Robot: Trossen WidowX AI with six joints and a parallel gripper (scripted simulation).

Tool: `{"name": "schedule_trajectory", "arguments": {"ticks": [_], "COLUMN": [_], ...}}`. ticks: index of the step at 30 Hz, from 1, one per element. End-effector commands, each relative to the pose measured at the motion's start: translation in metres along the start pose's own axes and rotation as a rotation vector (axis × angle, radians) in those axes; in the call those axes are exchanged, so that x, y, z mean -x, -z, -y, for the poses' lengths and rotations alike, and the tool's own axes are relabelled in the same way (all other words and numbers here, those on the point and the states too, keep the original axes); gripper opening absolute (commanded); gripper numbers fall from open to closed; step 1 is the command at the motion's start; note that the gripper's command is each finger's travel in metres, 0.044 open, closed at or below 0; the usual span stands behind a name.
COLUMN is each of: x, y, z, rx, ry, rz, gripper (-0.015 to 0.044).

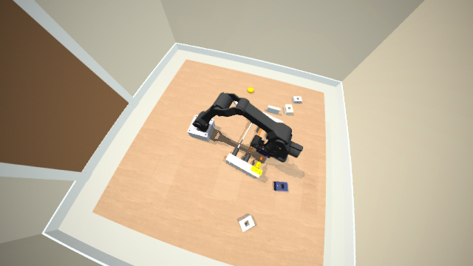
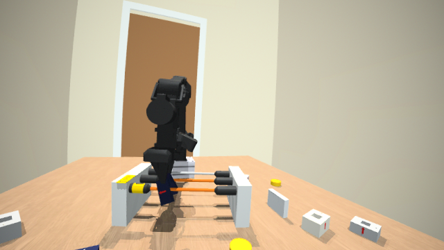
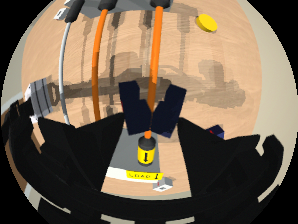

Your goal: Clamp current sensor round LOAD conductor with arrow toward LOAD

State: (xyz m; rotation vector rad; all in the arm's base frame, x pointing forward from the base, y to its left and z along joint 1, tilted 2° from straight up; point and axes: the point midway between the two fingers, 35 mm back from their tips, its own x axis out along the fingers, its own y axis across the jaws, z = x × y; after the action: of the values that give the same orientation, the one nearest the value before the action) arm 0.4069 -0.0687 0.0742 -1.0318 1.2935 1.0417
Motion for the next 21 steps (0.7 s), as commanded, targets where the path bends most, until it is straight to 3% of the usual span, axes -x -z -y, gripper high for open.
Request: {"name": "schedule_trajectory", "arguments": {"ticks": [1, 10, 18, 21], "x": [0.001, 0.001, -0.002, -0.033], "y": [0.000, 0.000, 0.000, 0.002], "z": [0.000, 0.000, 0.000, 0.000], "rx": [0.000, 0.000, 0.000, 0.003], "ry": [0.000, 0.000, -0.003, -0.040], "rz": [0.000, 0.000, 0.000, 0.000], "gripper": [0.0210, 0.0440, 0.0440, 0.0440]}}
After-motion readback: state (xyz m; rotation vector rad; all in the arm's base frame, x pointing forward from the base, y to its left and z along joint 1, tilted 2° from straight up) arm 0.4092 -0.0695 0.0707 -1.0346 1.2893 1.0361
